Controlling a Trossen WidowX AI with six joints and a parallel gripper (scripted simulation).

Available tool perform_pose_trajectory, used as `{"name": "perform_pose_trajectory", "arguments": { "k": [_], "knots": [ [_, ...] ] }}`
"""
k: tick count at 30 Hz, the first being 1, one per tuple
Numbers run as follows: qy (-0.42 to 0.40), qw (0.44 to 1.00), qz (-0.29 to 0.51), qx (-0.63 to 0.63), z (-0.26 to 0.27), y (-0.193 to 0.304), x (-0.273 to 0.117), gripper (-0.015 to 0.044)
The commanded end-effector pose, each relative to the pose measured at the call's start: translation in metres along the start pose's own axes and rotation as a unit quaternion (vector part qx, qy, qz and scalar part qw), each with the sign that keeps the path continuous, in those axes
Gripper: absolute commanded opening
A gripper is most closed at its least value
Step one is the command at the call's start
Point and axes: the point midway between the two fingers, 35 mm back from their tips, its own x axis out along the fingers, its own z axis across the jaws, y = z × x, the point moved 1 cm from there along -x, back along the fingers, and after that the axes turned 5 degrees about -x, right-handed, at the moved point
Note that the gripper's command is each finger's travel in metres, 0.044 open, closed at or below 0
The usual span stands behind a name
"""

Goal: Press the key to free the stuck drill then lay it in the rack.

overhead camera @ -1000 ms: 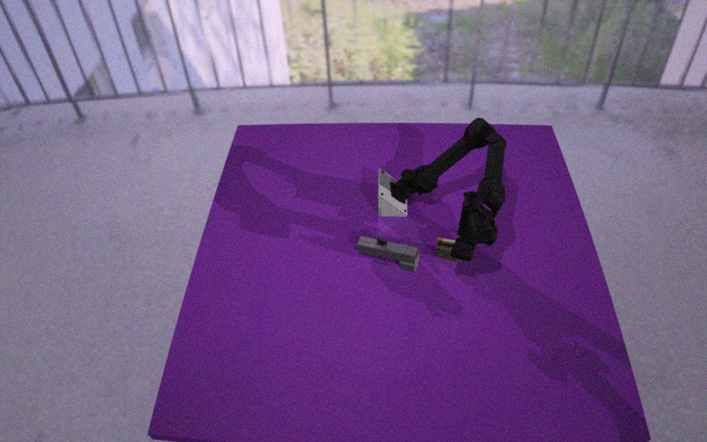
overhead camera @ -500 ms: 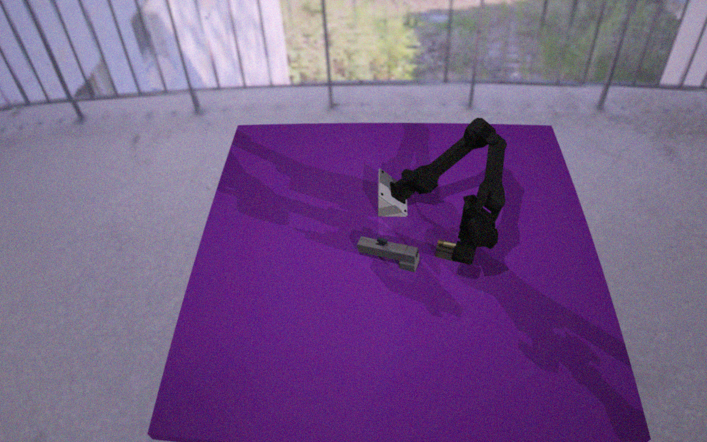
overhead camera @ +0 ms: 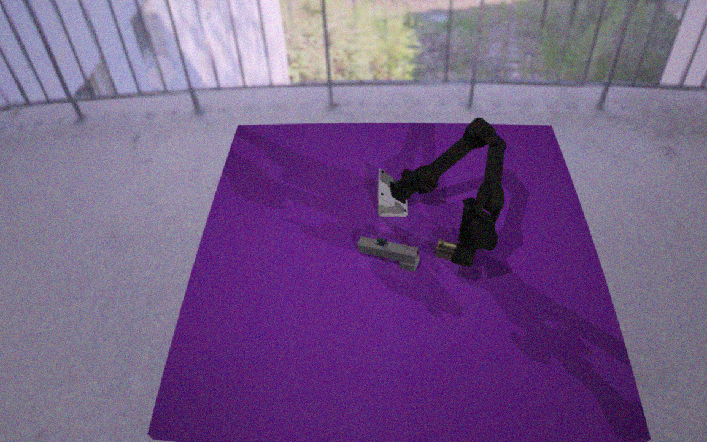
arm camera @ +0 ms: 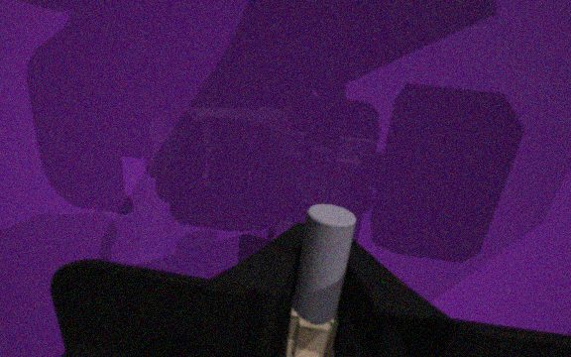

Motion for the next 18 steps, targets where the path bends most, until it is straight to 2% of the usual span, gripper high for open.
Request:
{"name": "perform_pose_trajectory", "arguments": {
  "k": [1, 18],
  "knots": [
    [-0.003, 1.000, 0.003, 0.002, 0.0017, 0.0045, 0.0060, 0.0000],
    [-0.003, 1.000, 0.003, 0.002, 0.0028, 0.0069, 0.0078, 0.0000]
  ]
}}
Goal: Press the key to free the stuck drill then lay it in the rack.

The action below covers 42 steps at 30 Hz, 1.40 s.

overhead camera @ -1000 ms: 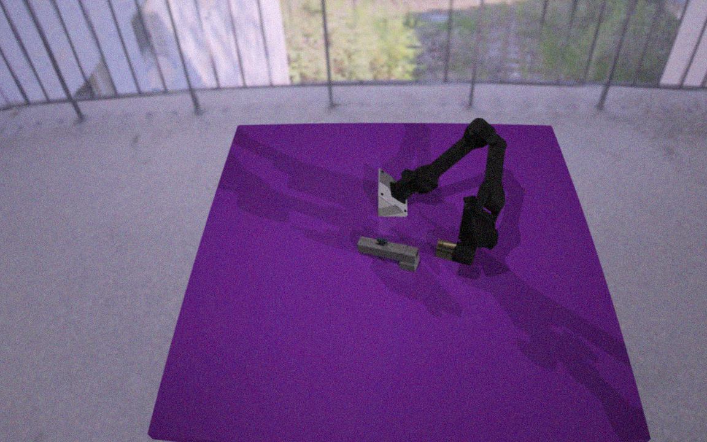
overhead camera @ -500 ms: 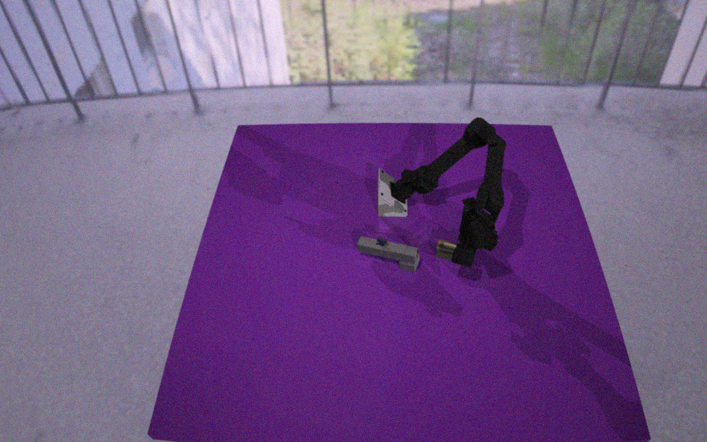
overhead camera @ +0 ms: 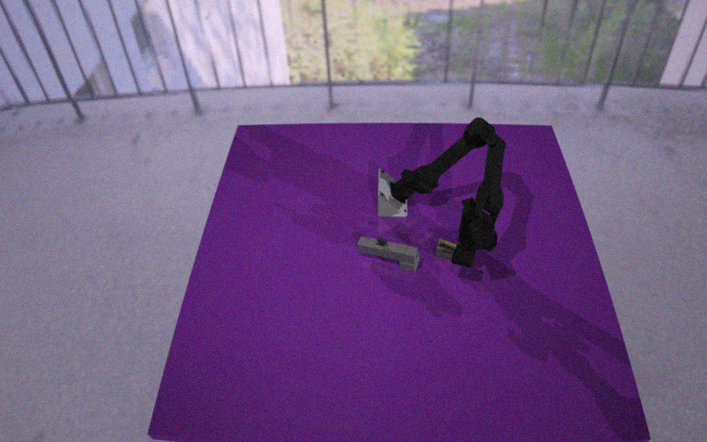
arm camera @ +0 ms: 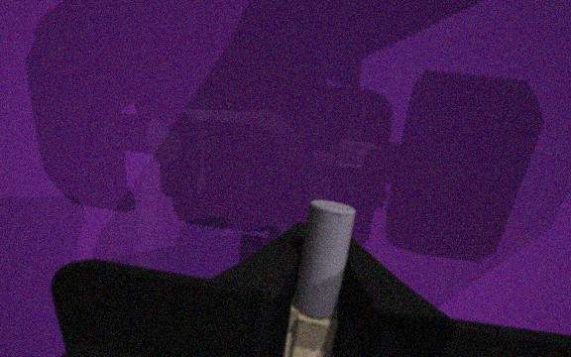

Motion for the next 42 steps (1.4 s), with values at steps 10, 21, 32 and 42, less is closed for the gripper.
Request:
{"name": "perform_pose_trajectory", "arguments": {
  "k": [10, 21, 32, 42],
  "knots": [
    [-0.001, 1.000, -0.001, 0.001, 0.001, 0.001, 0.001, 0.0053],
    [-0.001, 1.000, -0.001, 0.001, 0.001, 0.001, 0.001, 0.0341],
    [-0.004, 1.000, 0.008, 0.007, 0.002, 0.002, -0.028, 0.0440],
    [-0.004, 1.000, 0.009, 0.007, 0.000, 0.001, -0.070, 0.0440]
  ]
}}
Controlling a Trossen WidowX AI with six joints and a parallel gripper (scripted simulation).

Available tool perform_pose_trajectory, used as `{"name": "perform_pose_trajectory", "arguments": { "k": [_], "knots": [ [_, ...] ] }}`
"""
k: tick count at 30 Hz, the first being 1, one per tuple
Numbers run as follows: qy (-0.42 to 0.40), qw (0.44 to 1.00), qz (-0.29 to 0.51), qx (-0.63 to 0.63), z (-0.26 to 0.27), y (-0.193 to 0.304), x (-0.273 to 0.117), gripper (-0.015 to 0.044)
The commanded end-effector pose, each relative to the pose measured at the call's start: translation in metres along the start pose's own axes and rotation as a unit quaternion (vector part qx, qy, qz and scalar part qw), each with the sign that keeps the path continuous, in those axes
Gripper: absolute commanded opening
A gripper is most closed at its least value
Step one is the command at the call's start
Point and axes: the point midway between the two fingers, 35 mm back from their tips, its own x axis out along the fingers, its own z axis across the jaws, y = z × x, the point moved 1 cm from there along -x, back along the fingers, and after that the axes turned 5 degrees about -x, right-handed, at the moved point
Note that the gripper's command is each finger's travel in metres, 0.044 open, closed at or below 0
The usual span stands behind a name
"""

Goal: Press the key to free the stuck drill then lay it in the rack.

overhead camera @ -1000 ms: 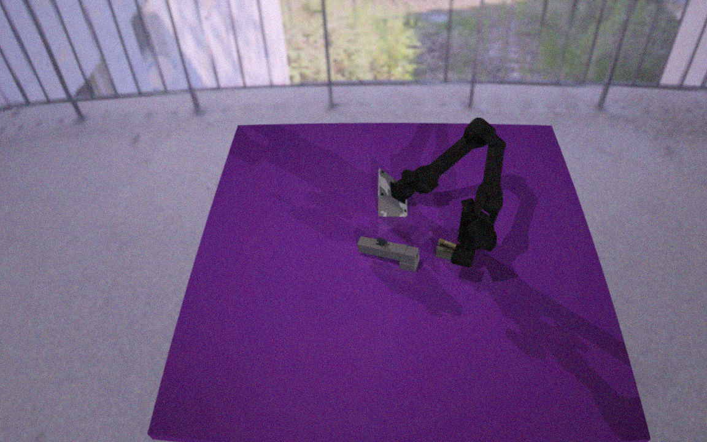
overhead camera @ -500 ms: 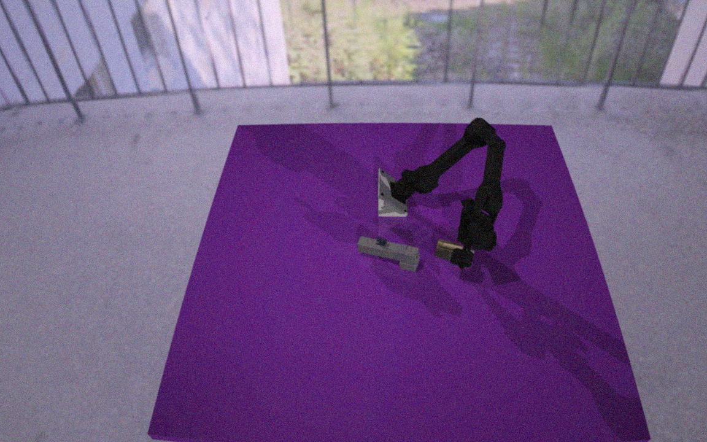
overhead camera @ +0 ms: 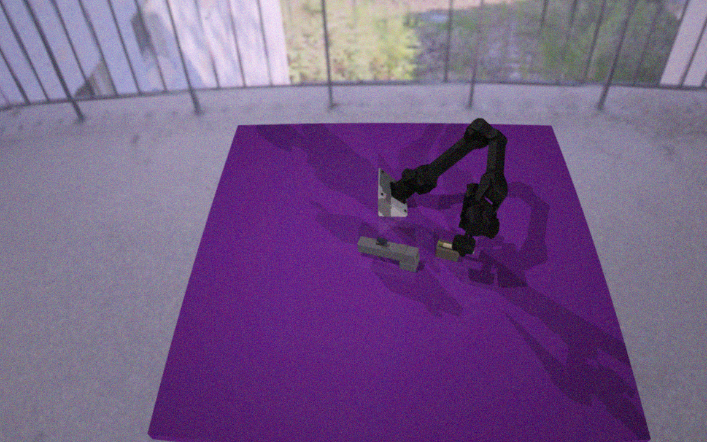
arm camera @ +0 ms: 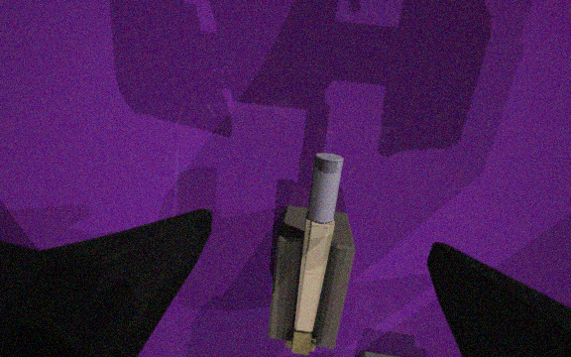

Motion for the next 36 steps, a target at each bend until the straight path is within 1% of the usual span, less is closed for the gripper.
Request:
{"name": "perform_pose_trajectory", "arguments": {
  "k": [1, 3, 4, 5, 10, 15, 21, 24, 30, 36],
  "knots": [
    [0.000, 1.000, 0.000, -0.002, -0.002, -0.002, -0.018, 0.0440],
    [0.000, 1.000, 0.000, -0.002, -0.002, -0.002, -0.022, 0.0440],
    [0.004, 1.000, -0.003, 0.006, -0.001, -0.002, -0.013, 0.0440],
    [0.012, 1.000, -0.010, 0.024, -0.002, -0.004, -0.015, 0.0440],
    [0.068, 0.975, -0.094, 0.192, -0.004, -0.026, -0.038, 0.0440],
    [0.075, 0.915, -0.193, 0.347, 0.002, -0.049, -0.064, 0.0440],
    [0.018, 0.813, -0.297, 0.501, 0.020, -0.074, -0.095, 0.0440],
    [-0.013, 0.781, -0.330, 0.530, 0.033, -0.085, -0.108, 0.0440],
    [-0.074, 0.715, -0.355, 0.598, 0.052, -0.096, -0.122, 0.0440],
    [-0.141, 0.649, -0.362, 0.654, 0.074, -0.107, -0.135, 0.0440]
  ]
}}
